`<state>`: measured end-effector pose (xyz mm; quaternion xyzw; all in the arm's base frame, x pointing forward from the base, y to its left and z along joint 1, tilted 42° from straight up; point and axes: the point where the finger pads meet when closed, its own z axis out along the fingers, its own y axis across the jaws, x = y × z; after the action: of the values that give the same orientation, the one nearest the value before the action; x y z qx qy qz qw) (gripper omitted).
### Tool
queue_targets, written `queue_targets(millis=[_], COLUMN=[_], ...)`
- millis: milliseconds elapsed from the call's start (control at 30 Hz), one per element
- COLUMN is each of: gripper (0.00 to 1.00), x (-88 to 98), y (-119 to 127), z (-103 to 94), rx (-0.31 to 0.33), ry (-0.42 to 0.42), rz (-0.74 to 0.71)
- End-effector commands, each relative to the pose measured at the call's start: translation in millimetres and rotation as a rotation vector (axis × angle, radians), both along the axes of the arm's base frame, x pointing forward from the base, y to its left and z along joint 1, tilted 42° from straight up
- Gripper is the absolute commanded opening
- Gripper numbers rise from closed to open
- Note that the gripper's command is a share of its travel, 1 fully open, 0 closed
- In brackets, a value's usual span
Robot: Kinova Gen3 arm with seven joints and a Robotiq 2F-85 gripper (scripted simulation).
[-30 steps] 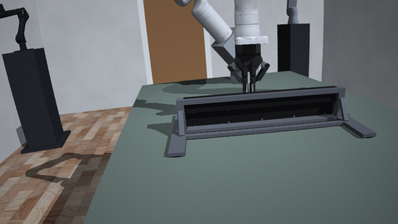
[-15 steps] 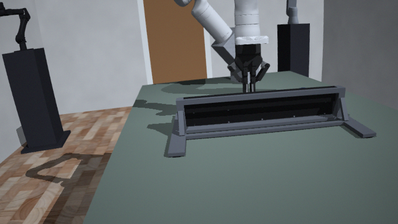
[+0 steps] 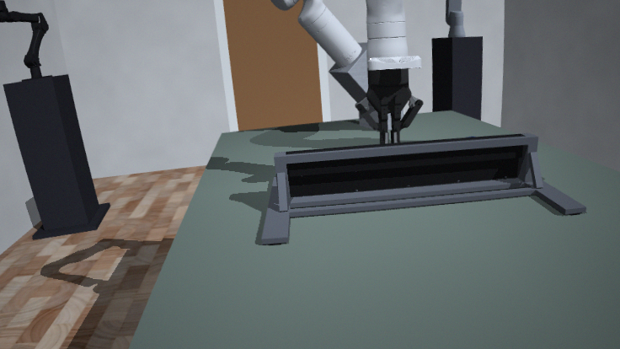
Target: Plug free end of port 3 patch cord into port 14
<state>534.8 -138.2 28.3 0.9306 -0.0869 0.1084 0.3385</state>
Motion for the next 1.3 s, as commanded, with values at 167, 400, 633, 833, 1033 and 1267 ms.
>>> queue_targets(millis=[167,400,633,833,1033,1267], gripper=[0.0,0.0,0.0,0.0,0.0,0.0], x=[8.2,8.7,8.7,8.9,9.7,10.6], y=[0.1,0.1,0.1,0.1,0.0,-0.1], z=[2.2,2.3,2.3,2.4,2.6,2.9], rx=[0.001,0.001,0.001,0.001,0.001,0.001], ry=[-0.004,-0.004,-0.004,-0.004,-0.004,-0.004], rz=[0.0,0.0,0.0,0.0,0.0,0.0])
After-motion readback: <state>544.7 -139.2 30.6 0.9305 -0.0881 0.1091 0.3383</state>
